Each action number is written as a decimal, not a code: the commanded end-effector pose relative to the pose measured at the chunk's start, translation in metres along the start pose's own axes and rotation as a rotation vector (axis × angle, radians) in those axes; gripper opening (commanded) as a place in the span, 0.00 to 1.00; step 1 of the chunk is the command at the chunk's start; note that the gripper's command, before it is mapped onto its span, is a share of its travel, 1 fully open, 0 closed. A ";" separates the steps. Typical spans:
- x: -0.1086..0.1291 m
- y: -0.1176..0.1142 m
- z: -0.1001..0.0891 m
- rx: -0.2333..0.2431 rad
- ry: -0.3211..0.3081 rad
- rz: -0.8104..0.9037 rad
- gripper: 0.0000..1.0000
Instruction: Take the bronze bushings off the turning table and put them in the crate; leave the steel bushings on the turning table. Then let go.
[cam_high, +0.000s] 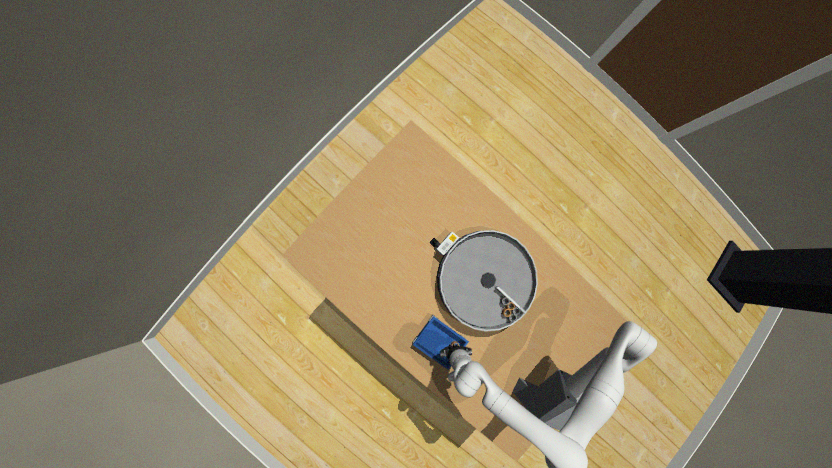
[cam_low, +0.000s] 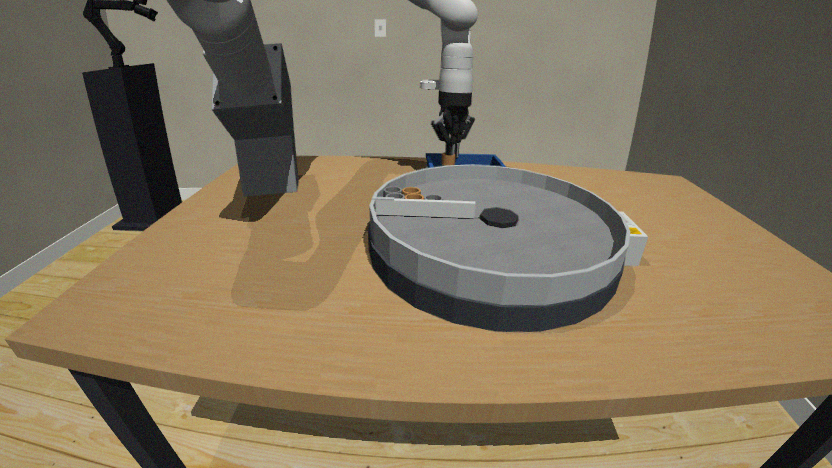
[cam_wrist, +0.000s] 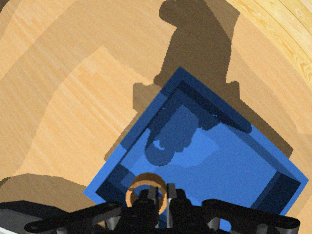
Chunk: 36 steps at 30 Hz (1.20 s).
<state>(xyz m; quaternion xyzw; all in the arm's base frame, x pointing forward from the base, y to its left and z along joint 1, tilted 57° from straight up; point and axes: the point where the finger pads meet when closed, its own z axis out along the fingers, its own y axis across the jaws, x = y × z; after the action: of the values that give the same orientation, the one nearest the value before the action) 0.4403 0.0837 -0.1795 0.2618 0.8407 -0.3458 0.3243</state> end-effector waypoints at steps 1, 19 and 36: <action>0.000 0.001 -0.001 -0.002 0.000 0.000 0.00; 0.000 0.001 0.008 -0.002 0.000 0.000 0.00; 0.000 0.001 0.016 -0.002 0.000 0.000 0.00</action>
<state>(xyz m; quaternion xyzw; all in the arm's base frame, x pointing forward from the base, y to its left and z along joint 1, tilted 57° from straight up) 0.4466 0.0708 -0.1889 0.2619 0.8406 -0.3459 0.3243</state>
